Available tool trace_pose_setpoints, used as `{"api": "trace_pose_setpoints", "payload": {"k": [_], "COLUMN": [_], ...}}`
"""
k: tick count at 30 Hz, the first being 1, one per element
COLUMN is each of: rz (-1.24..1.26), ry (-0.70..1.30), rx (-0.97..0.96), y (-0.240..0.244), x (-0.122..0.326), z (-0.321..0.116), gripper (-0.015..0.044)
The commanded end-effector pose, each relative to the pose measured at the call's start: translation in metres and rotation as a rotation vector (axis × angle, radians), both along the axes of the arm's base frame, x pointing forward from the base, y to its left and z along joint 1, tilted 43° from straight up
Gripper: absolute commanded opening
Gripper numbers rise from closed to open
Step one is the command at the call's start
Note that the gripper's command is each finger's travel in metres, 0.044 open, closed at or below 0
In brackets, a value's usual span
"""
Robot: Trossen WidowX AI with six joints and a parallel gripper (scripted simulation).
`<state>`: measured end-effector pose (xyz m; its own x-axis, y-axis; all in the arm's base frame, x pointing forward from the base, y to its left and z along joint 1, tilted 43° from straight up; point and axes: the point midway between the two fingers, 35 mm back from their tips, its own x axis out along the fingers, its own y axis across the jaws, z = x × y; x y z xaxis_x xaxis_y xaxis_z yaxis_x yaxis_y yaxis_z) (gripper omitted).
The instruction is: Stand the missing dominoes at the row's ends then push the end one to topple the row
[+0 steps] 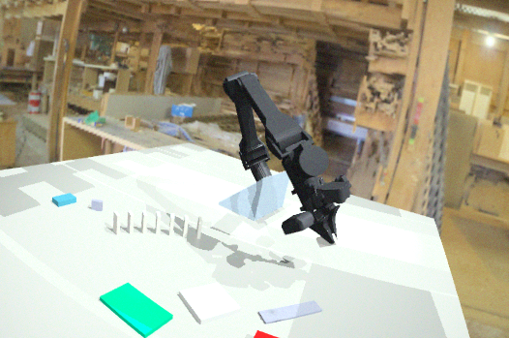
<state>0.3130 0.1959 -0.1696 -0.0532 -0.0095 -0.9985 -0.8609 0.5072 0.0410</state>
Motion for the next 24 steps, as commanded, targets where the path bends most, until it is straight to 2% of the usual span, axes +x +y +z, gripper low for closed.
{"api": "trace_pose_setpoints", "payload": {"k": [1,24], "rz": [0.006,0.055], "ry": [-0.023,-0.209], "rx": [0.060,0.379], "y": [0.000,-0.012], "x": [0.001,-0.001], "z": [0.000,0.011], "gripper": [0.0020,0.0020]}}
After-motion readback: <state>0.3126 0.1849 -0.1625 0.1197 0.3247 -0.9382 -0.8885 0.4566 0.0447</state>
